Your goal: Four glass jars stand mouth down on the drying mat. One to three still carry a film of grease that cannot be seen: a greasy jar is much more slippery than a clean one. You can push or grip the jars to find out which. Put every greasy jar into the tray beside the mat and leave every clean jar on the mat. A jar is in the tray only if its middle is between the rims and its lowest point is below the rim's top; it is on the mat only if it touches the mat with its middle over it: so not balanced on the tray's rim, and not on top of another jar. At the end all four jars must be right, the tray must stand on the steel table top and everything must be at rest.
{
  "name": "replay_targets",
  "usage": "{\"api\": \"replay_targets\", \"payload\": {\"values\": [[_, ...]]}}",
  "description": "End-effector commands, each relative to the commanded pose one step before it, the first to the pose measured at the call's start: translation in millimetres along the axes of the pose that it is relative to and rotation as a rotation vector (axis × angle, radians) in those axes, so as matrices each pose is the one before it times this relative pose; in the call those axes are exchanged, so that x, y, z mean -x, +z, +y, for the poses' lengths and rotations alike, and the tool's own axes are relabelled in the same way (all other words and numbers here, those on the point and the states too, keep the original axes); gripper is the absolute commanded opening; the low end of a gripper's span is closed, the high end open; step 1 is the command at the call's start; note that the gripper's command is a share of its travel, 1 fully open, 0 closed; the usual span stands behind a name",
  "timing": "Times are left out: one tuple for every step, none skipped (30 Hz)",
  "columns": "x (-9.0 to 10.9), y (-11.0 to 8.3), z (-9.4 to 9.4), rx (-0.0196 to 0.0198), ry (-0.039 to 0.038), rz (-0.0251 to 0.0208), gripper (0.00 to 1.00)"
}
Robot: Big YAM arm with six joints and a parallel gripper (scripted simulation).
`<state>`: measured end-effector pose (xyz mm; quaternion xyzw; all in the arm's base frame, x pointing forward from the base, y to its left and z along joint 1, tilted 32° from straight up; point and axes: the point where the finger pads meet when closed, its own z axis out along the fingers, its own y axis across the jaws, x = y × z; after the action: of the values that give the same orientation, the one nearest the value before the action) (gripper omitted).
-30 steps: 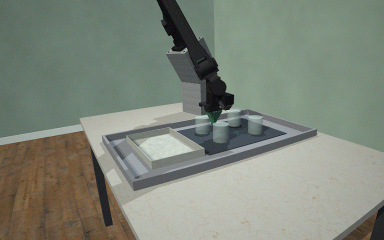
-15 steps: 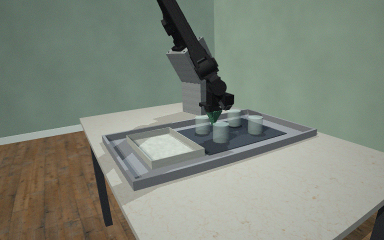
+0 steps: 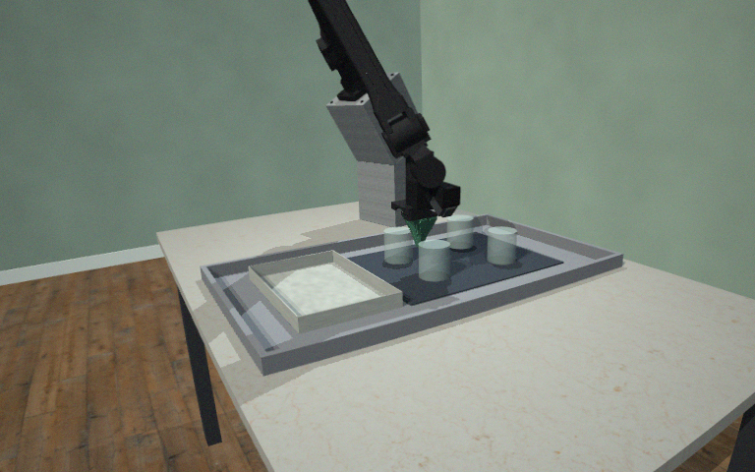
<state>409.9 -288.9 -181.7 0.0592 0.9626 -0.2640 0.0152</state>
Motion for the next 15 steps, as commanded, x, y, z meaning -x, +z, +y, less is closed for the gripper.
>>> {"api": "replay_targets", "payload": {"values": [[35.02,-0.70,-1.14,-0.01334,0.02078,-0.05376,0.00],[0.00,0.00,0.00,0.00000,0.00000,0.00000,0.00],[0.00,0.00,0.00,0.00000,0.00000,0.00000,0.00],[0.13,0.00,0.00,0.00000,0.00000,0.00000,0.00],[0.13,0.00,0.00,0.00000,0.00000,0.00000,0.00],[0.13,0.00,0.00,0.00000,0.00000,0.00000,0.00],[0.13,0.00,0.00,0.00000,0.00000,0.00000,0.00],[0.13,0.00,0.00,0.00000,0.00000,0.00000,0.00],[0.13,0.00,0.00,0.00000,0.00000,0.00000,0.00],[0.13,0.00,0.00,0.00000,0.00000,0.00000,0.00],[0.13,0.00,0.00,0.00000,0.00000,0.00000,0.00],[0.13,0.00,0.00,0.00000,0.00000,0.00000,0.00],[0.13,0.00,0.00,0.00000,0.00000,0.00000,0.00],[0.13,0.00,0.00,0.00000,0.00000,0.00000,0.00],[0.13,0.00,0.00,0.00000,0.00000,0.00000,0.00]]}}
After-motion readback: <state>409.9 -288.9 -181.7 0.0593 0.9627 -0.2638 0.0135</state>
